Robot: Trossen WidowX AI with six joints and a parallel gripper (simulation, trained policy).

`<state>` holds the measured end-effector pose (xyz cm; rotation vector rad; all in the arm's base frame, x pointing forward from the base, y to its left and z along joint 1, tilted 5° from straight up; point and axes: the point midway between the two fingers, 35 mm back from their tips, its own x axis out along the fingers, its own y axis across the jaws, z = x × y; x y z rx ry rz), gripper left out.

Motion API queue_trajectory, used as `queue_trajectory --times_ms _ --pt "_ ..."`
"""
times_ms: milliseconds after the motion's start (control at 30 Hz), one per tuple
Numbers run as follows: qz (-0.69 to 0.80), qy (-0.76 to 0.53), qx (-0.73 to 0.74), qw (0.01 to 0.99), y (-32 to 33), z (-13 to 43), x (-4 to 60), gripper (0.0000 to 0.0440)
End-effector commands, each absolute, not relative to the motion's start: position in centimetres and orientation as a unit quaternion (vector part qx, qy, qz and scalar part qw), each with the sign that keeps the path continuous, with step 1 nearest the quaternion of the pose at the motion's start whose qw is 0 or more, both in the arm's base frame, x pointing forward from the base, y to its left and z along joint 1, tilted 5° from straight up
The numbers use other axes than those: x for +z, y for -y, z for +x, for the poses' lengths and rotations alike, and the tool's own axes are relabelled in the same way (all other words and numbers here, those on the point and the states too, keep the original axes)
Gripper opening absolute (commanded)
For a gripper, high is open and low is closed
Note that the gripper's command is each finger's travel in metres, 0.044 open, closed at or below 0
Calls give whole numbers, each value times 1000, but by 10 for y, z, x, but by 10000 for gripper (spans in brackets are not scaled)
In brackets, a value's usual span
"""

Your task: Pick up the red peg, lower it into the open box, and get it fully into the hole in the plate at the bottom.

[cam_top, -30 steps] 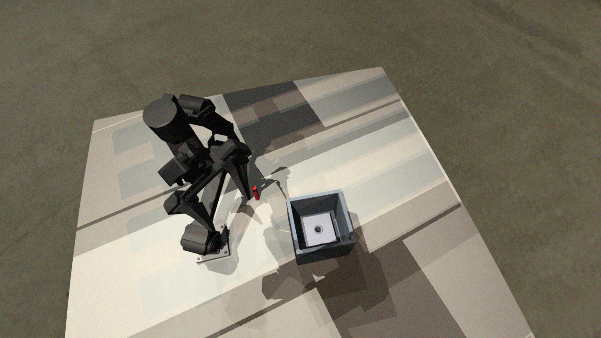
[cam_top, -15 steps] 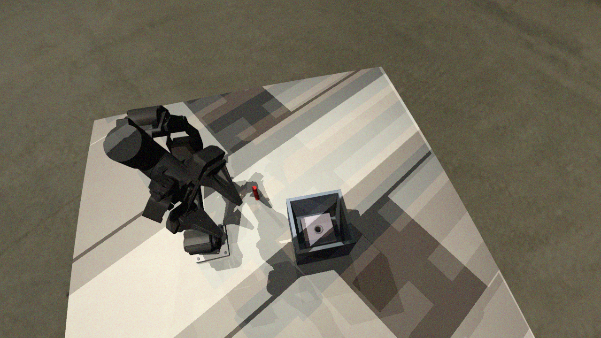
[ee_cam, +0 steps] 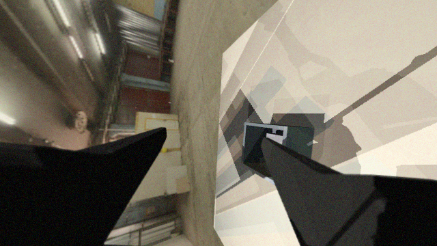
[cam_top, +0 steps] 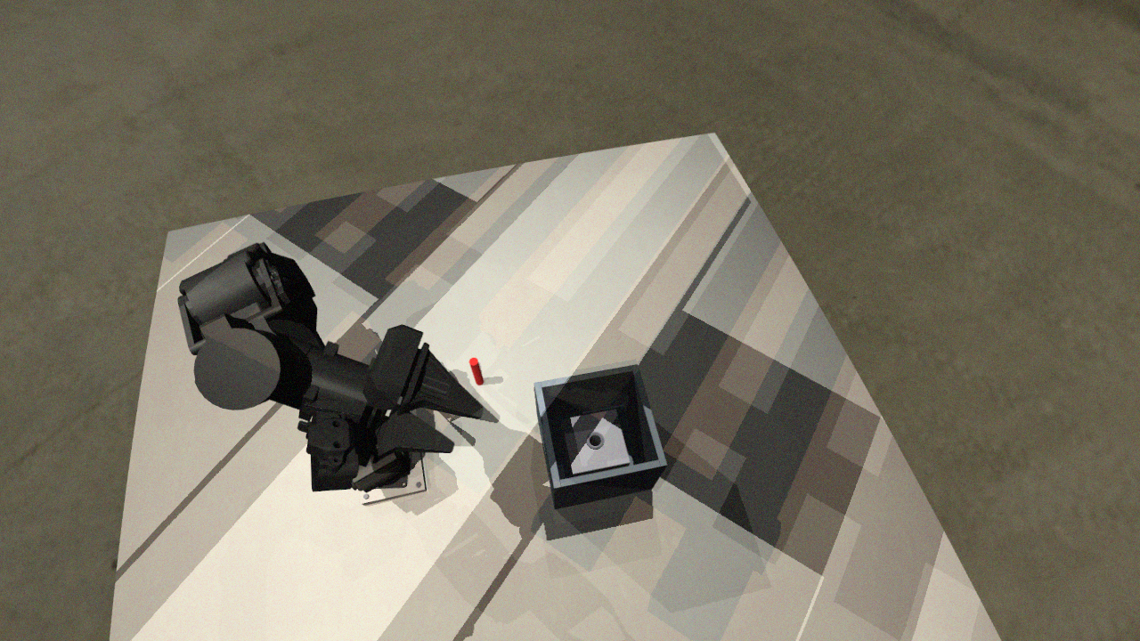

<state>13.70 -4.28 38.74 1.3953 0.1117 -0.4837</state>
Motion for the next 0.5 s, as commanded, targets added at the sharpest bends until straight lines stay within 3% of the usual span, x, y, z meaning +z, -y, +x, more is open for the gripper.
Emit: queue_trajectory --times_ms 0,467 --pt "665 -84 -202 714 43 148 383 440" --pt "728 -230 -160 625 20 190 355 440"
